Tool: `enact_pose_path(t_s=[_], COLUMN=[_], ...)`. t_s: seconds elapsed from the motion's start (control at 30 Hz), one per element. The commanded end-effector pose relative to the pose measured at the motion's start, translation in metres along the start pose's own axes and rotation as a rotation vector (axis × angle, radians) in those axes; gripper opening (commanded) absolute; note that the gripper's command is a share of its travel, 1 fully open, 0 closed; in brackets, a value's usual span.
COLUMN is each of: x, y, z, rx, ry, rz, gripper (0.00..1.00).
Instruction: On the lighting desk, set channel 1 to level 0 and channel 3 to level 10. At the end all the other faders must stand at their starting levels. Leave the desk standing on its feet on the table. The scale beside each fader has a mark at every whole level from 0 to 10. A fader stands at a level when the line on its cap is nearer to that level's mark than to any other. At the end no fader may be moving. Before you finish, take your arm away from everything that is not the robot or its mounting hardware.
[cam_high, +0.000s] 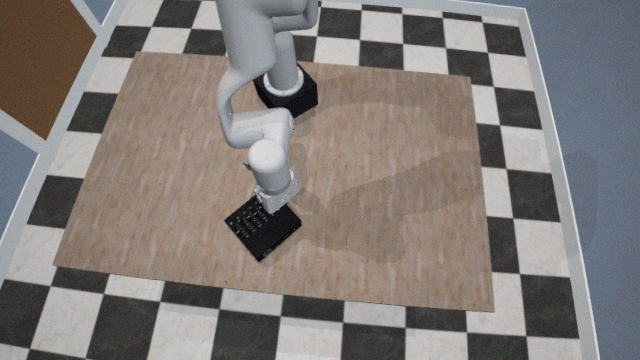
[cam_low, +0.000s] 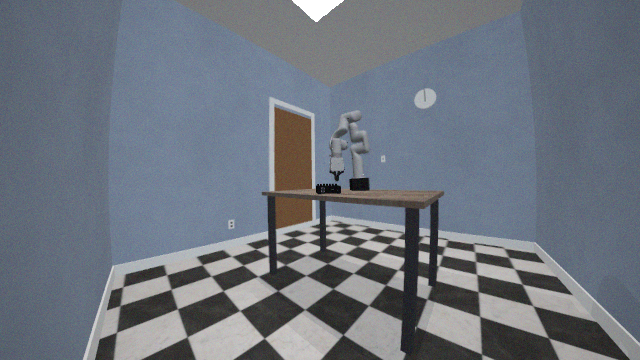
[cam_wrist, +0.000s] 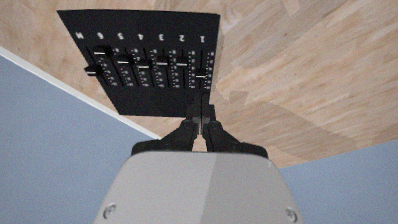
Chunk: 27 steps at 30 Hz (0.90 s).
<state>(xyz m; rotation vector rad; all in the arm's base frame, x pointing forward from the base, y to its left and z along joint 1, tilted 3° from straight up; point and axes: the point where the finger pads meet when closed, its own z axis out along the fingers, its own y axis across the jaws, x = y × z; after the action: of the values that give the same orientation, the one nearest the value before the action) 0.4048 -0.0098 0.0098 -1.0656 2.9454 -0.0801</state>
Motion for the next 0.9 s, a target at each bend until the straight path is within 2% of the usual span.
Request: enact_pose_path(t_s=[0.0, 0.87], x=[-0.001, -0.001], y=[-0.001, -0.001], z=[0.001, 0.013], rx=[0.003, 0.003], ry=[-0.003, -0.003], rz=[0.000, 0.000], gripper=[0.00, 0.00])
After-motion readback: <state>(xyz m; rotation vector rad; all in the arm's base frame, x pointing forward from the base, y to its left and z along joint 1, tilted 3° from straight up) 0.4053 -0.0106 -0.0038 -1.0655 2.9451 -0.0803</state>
